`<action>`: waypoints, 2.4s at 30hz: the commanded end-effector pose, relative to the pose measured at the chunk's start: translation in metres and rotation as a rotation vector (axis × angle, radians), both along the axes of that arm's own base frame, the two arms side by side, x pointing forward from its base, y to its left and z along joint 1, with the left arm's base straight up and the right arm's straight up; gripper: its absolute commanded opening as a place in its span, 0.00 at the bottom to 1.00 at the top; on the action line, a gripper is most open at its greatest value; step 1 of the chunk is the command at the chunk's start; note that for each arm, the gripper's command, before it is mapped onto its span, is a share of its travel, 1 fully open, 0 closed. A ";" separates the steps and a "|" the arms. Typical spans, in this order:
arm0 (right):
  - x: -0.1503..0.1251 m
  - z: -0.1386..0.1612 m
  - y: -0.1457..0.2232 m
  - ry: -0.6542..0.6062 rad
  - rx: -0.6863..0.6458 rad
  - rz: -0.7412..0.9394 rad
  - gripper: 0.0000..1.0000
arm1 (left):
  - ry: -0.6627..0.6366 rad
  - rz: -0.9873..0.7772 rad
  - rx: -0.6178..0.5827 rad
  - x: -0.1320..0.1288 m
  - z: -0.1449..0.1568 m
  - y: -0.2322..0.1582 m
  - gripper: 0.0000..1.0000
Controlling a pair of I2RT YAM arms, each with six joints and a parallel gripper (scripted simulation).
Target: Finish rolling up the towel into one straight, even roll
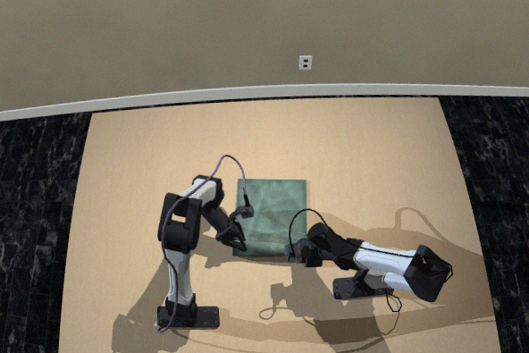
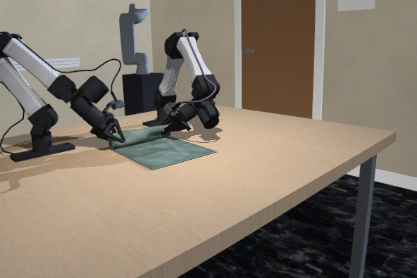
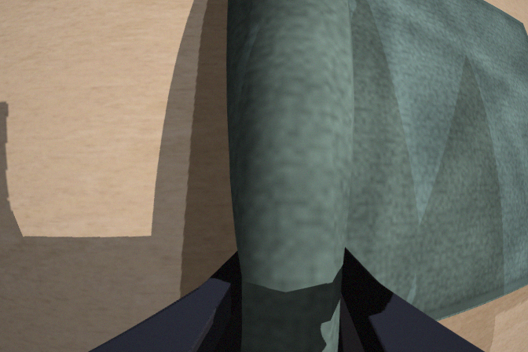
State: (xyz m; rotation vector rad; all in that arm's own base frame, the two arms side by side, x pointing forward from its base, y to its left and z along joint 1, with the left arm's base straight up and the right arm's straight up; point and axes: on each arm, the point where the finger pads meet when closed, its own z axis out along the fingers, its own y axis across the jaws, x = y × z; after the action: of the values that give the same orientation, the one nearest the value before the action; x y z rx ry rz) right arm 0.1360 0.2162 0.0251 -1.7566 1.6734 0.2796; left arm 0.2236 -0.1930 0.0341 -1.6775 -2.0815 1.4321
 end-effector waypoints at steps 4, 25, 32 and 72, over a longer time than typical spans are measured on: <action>0.005 0.010 0.009 -0.020 0.026 -0.001 0.30 | -0.001 -0.015 0.020 0.000 -0.013 0.005 0.24; 0.005 0.010 0.009 -0.020 0.026 -0.001 0.25 | -0.001 -0.015 0.020 0.000 -0.013 0.005 0.24; 0.005 0.010 0.009 -0.020 0.026 -0.001 0.23 | -0.001 -0.015 0.020 0.000 -0.013 0.005 0.24; 0.005 0.014 0.009 0.361 0.040 -0.006 0.23 | -0.027 -0.015 0.017 0.042 0.039 0.043 0.86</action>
State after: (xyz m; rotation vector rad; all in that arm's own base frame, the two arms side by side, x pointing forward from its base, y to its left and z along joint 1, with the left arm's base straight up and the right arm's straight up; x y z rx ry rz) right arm 0.1483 0.2210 0.0342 -1.7264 1.8616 0.5032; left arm 0.2641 -0.1507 0.0616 -1.6744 -2.1777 1.3799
